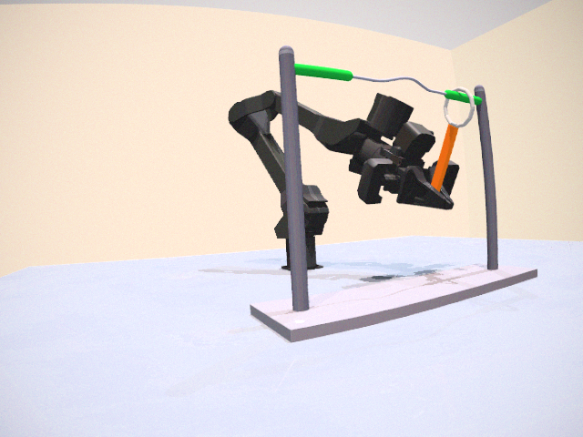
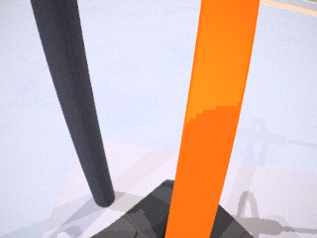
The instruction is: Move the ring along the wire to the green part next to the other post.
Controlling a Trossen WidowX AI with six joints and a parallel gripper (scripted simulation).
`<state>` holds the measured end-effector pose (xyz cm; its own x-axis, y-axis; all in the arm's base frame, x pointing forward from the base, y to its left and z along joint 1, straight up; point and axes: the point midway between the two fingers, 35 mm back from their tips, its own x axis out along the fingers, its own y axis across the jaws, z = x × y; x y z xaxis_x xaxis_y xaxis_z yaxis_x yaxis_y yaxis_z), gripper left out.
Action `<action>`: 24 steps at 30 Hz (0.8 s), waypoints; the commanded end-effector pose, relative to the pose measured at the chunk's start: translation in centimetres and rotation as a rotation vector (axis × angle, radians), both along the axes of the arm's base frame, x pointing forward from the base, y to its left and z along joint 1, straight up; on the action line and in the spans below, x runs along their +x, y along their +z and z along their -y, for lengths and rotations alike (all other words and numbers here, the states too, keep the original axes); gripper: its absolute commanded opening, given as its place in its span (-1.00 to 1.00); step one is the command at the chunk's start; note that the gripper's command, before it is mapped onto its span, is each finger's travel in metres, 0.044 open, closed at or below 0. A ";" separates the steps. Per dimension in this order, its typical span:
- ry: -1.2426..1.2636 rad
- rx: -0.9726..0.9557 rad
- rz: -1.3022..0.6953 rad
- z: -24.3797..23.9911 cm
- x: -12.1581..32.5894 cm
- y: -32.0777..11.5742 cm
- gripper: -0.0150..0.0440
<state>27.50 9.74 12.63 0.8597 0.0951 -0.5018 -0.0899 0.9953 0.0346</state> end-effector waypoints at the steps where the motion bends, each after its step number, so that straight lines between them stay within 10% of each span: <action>1: -0.005 0.000 -0.002 0.0 0.0 -0.1 -1.00; 13: -0.005 0.000 -0.002 0.0 0.0 -0.1 -1.00; 24: 0.000 0.000 -0.001 0.0 0.0 0.0 -0.02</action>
<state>27.50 9.75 12.60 0.8594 0.0952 -0.5024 -0.0900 0.9953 0.0346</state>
